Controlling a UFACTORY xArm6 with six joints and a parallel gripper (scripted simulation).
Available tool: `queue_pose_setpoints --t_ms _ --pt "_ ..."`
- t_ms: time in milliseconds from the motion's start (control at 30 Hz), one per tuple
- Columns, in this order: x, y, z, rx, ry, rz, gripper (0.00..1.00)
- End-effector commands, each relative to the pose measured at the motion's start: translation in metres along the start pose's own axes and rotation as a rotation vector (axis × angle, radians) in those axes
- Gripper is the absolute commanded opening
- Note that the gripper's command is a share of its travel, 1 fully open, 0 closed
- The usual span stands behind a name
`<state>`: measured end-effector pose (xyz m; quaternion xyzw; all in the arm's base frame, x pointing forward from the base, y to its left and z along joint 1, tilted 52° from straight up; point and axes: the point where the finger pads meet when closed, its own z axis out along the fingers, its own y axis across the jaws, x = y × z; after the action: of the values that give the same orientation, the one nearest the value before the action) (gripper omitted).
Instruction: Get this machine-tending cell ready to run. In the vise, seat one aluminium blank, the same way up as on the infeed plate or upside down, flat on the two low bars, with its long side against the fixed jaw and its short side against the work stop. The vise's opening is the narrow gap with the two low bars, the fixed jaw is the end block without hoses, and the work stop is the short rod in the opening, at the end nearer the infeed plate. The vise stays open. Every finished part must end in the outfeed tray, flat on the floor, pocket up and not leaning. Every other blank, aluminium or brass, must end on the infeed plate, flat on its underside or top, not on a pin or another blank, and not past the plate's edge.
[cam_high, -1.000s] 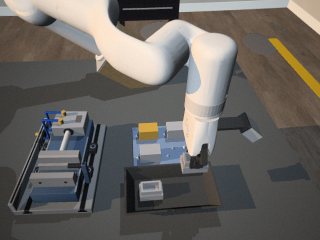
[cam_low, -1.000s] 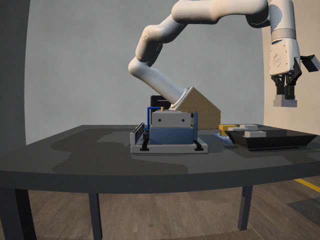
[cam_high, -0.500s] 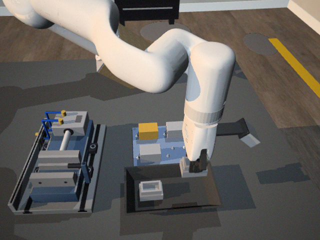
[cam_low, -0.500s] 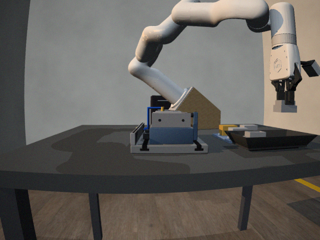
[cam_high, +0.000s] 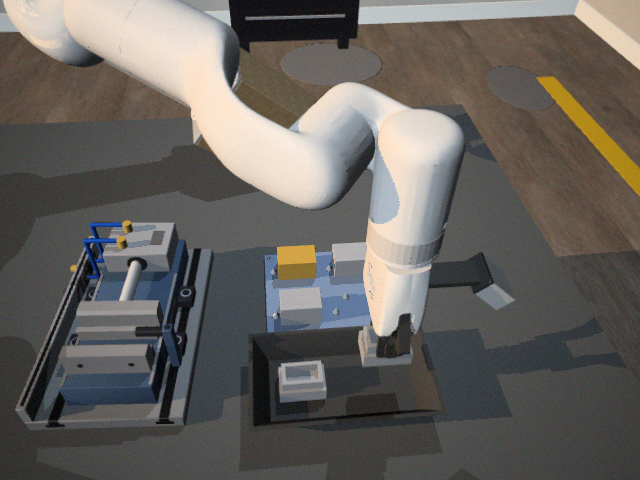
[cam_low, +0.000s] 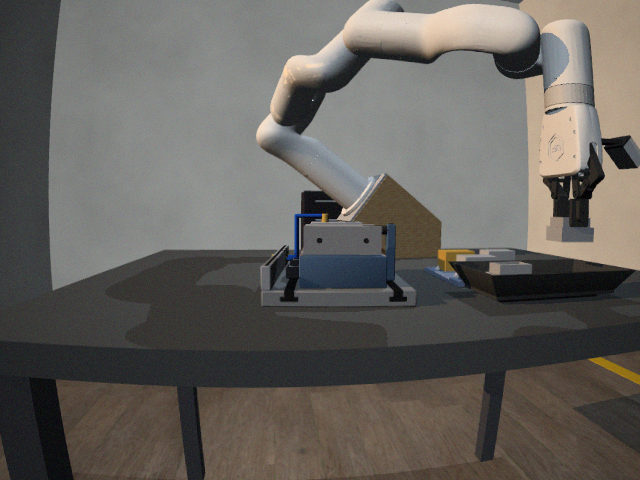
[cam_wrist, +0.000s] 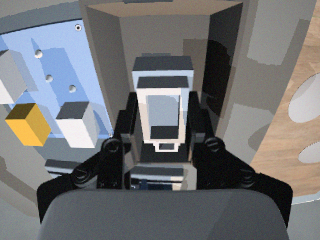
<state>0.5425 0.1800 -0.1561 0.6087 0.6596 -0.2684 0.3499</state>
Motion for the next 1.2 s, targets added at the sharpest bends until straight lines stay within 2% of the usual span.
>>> queue_pose_setpoints --t_ms 0,300,700,1167 --pt "0.0 0.001 0.008 -0.004 0.002 0.001 0.0" --pt "0.001 0.002 0.025 -0.004 0.002 0.001 0.0" --pt "0.001 0.002 0.04 -0.004 0.002 0.001 0.0" --pt "0.001 0.002 0.049 -0.004 0.002 0.001 0.0"
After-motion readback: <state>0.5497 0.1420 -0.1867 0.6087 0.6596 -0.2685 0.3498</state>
